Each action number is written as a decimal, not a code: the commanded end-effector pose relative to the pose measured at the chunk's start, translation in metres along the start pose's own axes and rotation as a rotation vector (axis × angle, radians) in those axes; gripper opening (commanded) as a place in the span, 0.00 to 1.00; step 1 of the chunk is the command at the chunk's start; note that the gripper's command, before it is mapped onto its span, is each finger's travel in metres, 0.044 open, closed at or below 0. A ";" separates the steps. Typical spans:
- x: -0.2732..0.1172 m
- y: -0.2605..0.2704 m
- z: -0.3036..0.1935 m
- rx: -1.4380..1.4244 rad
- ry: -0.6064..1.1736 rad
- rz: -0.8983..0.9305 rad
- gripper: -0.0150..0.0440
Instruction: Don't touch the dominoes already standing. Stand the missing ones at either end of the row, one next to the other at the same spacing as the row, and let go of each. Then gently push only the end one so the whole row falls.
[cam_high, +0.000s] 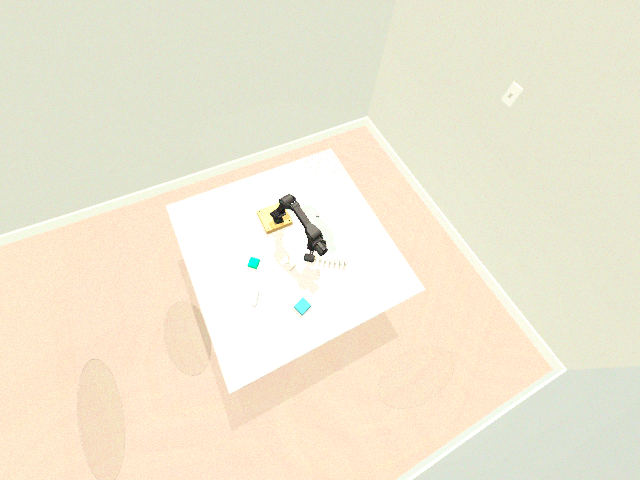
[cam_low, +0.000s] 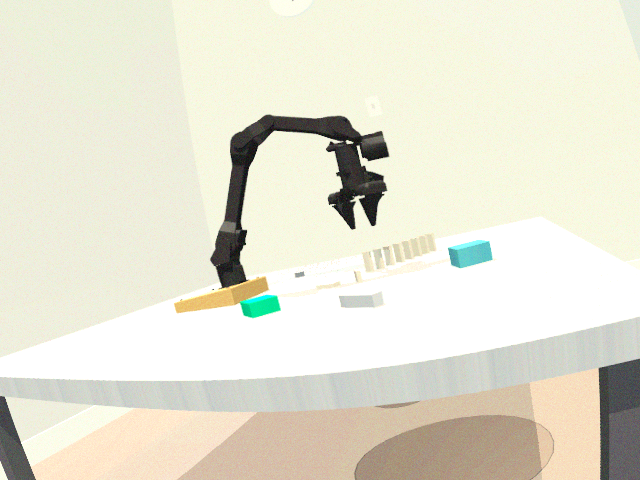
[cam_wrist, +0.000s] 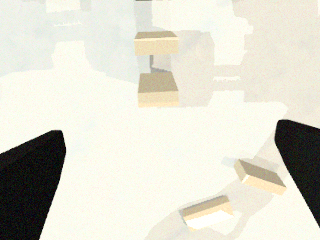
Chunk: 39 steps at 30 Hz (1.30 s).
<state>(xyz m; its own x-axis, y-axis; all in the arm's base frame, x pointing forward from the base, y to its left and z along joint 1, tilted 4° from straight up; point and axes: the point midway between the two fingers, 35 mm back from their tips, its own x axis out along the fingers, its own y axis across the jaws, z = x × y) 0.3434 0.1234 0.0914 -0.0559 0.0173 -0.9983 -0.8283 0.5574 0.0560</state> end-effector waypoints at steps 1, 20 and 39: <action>-0.049 0.004 -0.005 -0.012 -0.008 -0.007 1.00; -0.008 -0.032 -0.090 -1.088 0.007 -0.010 1.00; 0.030 -0.033 -0.158 -1.924 0.016 0.002 1.00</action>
<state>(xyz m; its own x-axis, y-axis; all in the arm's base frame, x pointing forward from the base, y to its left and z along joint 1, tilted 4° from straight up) 0.3036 0.0031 0.0745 -0.0688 0.0195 -0.9974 -0.6023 -0.7979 0.0259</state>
